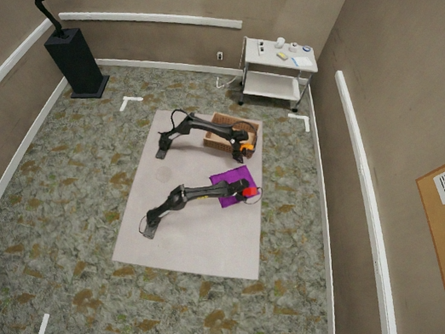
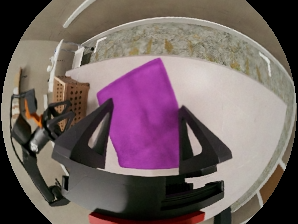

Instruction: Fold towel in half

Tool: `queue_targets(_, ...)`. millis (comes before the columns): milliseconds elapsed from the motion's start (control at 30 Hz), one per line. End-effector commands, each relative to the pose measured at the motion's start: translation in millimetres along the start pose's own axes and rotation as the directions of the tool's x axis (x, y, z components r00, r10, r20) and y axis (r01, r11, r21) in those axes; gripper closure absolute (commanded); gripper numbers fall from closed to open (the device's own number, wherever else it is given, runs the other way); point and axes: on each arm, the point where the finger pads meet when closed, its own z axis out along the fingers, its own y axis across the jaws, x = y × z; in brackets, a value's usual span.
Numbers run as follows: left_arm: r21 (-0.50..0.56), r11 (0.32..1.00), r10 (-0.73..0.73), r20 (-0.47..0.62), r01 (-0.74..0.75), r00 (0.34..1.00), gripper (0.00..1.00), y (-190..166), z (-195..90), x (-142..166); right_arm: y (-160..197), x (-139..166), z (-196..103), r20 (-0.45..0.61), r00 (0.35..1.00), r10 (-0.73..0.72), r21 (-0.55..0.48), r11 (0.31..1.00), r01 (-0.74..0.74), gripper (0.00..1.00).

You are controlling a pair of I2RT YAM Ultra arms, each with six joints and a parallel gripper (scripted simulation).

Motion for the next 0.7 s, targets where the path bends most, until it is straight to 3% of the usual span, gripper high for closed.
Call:
queue_targets(0,0.011,1.000,0.012,0.041,-0.012,0.999,0.22,-6.6,-38.2,-11.2,8.5,-12.2,-34.1,0.024,1.000,-0.008,-0.019,1.000,0.008,0.16)
queue_targets(333,0.011,1.000,0.013,0.044,-0.014,0.999,0.22,-16.8,-77.1,-8.2,10.8,-14.0,-73.7,0.026,1.000,-0.005,-0.016,1.000,0.006,0.16)
queue_targets(367,0.010,1.000,0.025,0.081,-0.026,0.996,0.22,-20.9,-91.0,-21.0,20.9,-28.4,-87.5,0.062,0.998,-0.009,-0.037,0.999,0.011,0.16)
queue_targets(667,0.011,1.000,0.028,0.086,-0.029,0.996,0.22,-22.8,-92.9,-21.6,17.2,-22.5,-86.6,0.047,0.999,-0.006,-0.028,1.000,0.008,0.16)
